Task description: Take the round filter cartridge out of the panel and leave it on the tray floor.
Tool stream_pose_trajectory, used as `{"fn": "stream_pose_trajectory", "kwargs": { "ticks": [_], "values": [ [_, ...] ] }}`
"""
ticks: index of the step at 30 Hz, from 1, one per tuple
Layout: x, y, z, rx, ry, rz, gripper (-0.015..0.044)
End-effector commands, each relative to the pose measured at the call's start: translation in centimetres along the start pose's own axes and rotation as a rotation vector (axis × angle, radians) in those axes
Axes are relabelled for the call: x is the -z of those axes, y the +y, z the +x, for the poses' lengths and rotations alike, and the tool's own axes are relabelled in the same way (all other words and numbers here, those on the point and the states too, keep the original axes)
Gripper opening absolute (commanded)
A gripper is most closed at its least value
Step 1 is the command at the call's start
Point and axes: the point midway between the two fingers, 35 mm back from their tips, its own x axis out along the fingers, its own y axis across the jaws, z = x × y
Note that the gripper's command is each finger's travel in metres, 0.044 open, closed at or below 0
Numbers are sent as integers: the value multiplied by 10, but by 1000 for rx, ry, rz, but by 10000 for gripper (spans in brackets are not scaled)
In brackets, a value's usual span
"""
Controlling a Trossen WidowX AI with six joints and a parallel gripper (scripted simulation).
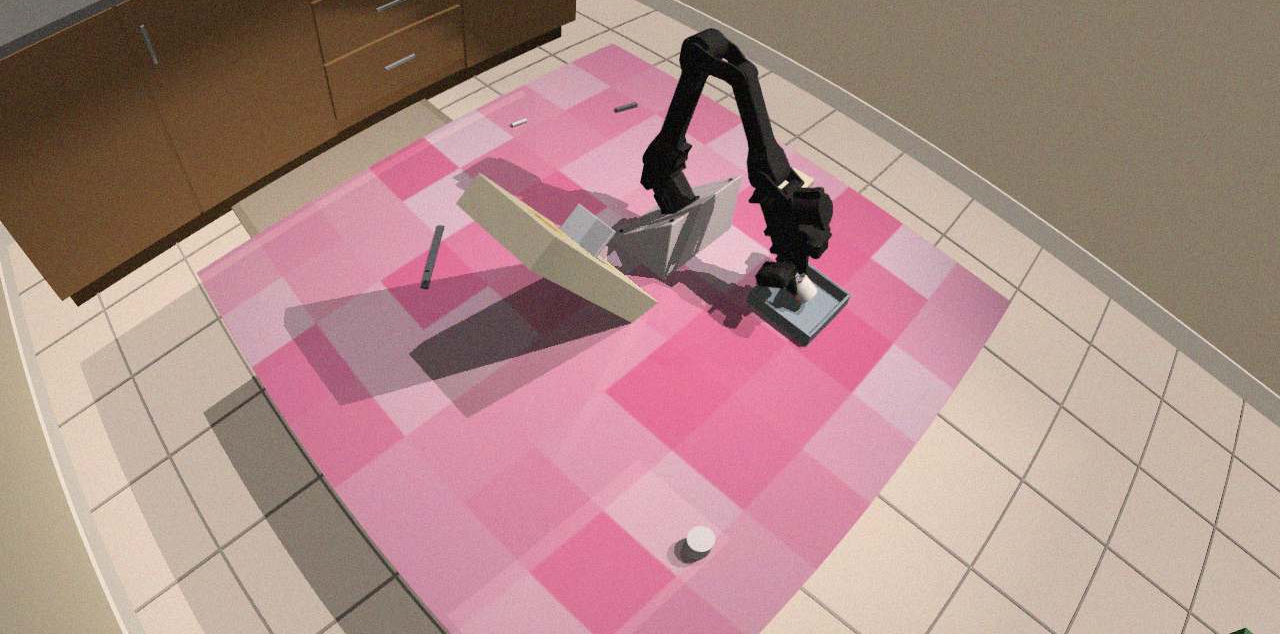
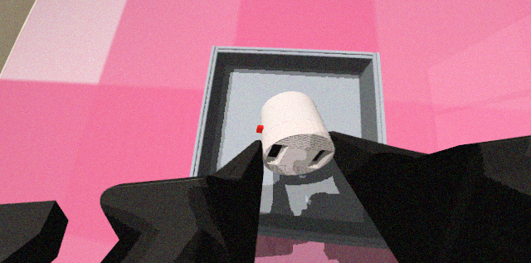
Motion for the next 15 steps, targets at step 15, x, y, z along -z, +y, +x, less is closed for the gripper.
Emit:
{"fn": "stream_pose_trajectory", "kwargs": {
  "ticks": [15],
  "values": [
    [-30, 0, -50, 1, -1, 0, 440]
  ]
}}
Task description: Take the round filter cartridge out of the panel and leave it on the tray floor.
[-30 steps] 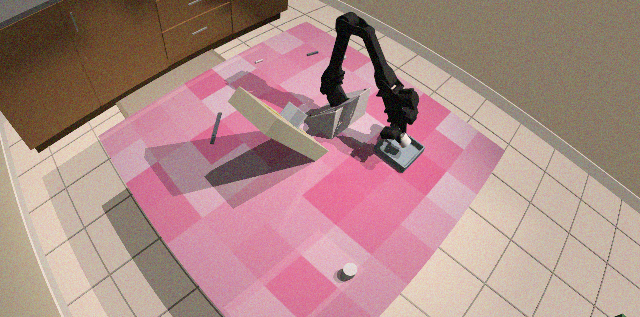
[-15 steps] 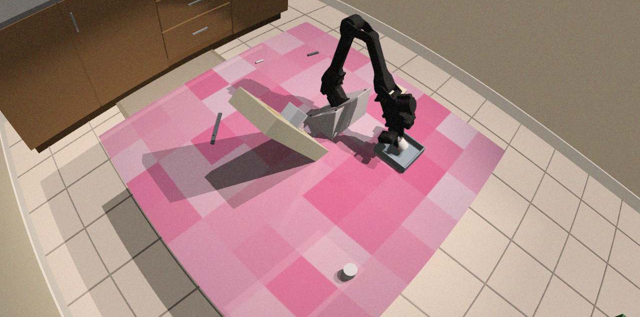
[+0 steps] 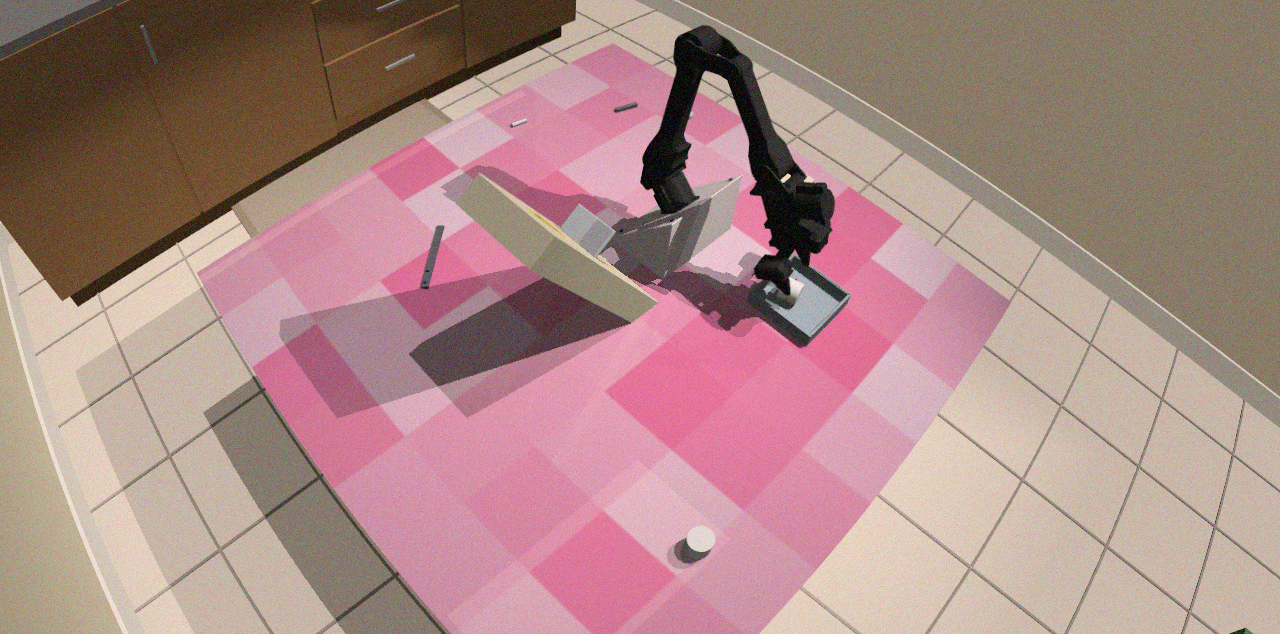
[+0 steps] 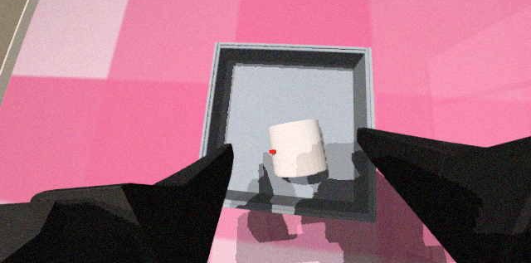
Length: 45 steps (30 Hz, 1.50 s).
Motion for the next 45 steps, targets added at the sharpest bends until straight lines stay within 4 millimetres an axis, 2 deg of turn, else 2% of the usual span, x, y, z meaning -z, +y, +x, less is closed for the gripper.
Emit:
{"fn": "stream_pose_trajectory", "kwargs": {
  "ticks": [1, 4, 5, 45],
  "values": [
    [-30, 0, -44, 3, -43, -7, 440],
    [-31, 0, -47, 3, -43, -7, 440],
    [-26, 1, -33, -3, -46, -4, 440],
    [-26, 1, -33, -3, -46, -4, 440]
  ]
}}
